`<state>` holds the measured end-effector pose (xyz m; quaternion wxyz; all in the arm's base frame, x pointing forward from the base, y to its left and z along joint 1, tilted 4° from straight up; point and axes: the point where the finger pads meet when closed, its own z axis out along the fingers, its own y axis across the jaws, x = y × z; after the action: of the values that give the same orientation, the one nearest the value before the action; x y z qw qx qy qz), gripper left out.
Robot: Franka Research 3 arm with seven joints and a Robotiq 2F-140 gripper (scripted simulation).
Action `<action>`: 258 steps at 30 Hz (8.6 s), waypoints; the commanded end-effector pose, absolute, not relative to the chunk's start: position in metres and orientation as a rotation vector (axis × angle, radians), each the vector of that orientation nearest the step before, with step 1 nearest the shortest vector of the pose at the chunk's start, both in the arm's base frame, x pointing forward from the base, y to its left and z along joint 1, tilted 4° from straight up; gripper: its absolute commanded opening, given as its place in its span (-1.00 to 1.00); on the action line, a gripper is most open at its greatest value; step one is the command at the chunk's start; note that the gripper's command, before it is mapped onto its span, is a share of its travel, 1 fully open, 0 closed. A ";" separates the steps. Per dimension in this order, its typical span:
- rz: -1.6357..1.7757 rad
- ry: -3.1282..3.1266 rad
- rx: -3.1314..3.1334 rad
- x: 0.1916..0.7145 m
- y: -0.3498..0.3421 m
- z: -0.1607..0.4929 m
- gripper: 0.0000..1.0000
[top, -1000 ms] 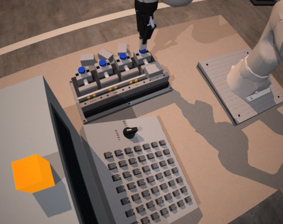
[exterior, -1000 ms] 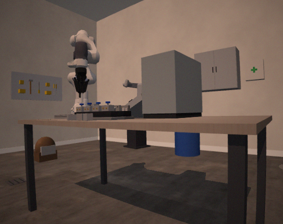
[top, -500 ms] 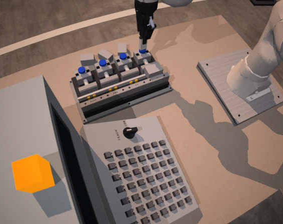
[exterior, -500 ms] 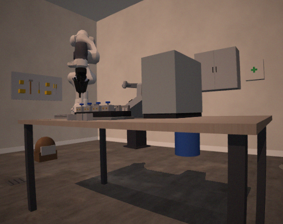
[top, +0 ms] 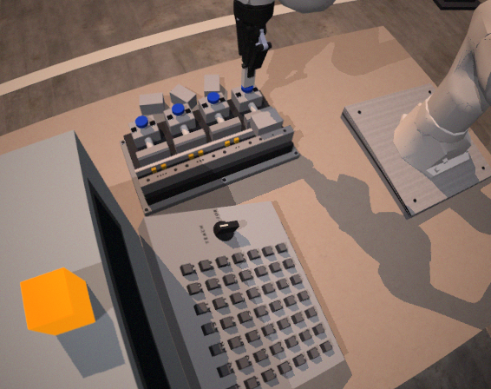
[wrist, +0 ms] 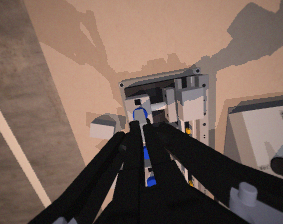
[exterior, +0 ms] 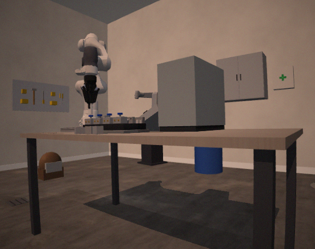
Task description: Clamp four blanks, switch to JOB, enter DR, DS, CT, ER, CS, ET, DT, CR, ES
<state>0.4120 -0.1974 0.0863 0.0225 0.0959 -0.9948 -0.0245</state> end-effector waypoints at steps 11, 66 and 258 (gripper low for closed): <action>-0.077 -3.082 0.305 0.413 -0.195 0.086 -1.00; -0.077 -3.082 0.305 0.412 -0.194 0.075 -1.00; -0.033 -2.800 -1.280 0.558 -0.267 0.063 -0.20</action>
<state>0.5520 -0.2654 0.0765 0.0432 -0.4173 -0.9077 -0.0097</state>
